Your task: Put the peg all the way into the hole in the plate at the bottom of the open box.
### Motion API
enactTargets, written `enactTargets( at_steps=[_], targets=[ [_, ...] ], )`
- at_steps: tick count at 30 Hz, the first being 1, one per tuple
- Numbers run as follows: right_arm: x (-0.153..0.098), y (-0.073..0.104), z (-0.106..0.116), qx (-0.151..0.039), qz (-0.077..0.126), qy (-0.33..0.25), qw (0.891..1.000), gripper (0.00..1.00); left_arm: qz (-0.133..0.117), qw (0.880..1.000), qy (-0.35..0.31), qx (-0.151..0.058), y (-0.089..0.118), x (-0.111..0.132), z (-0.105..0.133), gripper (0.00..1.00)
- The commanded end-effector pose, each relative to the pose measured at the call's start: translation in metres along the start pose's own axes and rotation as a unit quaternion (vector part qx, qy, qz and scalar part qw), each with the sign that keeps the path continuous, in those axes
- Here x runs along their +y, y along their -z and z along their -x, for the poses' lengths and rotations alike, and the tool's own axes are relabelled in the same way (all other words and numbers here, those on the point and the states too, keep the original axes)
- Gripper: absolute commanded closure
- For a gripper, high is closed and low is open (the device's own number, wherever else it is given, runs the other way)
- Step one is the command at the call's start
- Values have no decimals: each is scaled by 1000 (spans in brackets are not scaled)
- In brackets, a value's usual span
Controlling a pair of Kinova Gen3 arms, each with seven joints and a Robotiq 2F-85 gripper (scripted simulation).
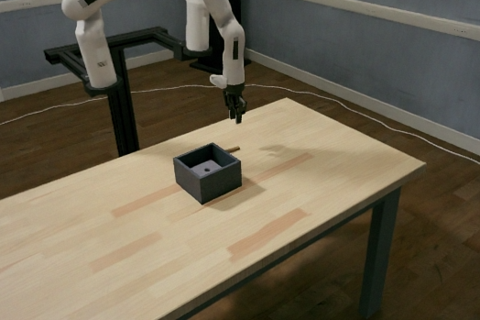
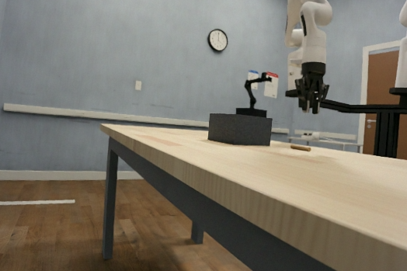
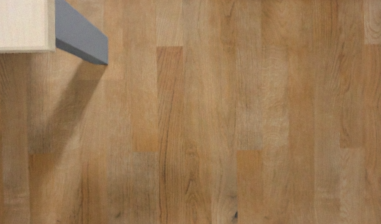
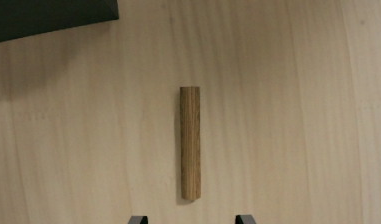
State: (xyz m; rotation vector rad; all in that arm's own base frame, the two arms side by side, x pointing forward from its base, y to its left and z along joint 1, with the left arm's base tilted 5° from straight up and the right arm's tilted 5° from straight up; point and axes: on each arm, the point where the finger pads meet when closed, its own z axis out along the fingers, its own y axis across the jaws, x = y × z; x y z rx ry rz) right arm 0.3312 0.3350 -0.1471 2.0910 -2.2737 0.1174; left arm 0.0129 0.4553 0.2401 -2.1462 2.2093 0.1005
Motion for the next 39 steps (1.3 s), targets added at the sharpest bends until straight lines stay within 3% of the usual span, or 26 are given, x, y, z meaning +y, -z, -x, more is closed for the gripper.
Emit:
enactTargets(
  at_steps=[1,23,39],
  targets=[
    [-1,1,1,-1,-1,0,1000,526,0,1000,0,-1,1,0,0,2],
    [-1,-6,1,0,0,0,1000,526,0,1000,0,-1,1,0,0,2],
    [-1,-35,0,0,0,0,1000,526,0,1000,0,-1,1,0,0,2]
  ],
)
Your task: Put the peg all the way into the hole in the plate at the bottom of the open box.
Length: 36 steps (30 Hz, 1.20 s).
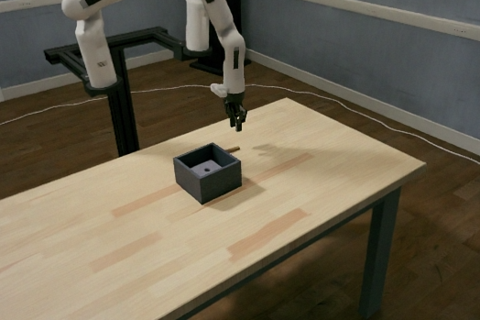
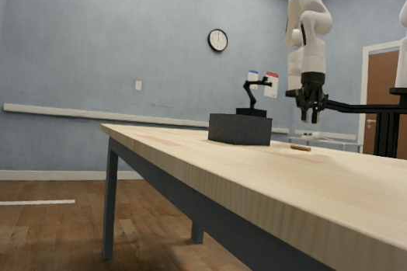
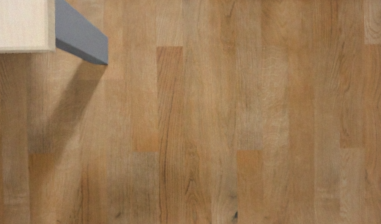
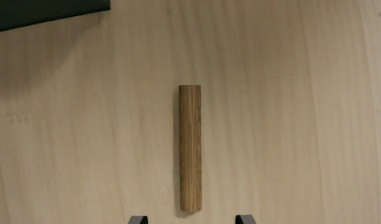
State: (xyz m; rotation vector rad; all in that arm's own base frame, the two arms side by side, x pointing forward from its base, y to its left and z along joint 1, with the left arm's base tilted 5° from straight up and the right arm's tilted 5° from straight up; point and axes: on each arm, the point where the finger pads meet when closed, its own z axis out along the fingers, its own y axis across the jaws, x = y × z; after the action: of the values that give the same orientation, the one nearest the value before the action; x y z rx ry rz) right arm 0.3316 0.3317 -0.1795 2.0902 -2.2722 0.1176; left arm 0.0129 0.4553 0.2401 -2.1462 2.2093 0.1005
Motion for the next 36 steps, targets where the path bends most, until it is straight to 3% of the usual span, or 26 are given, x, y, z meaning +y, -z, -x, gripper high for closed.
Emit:
enactTargets(
  at_steps=[1,16,36],
  targets=[
    [-1,-2,1,-1,-1,0,1000,526,0,1000,0,-1,1,0,0,2],
    [-1,-33,1,-1,-1,0,1000,526,0,1000,0,-1,1,0,0,2],
    [-1,-43,1,-1,-1,0,1000,526,0,1000,0,-1,1,0,0,2]
  ],
)
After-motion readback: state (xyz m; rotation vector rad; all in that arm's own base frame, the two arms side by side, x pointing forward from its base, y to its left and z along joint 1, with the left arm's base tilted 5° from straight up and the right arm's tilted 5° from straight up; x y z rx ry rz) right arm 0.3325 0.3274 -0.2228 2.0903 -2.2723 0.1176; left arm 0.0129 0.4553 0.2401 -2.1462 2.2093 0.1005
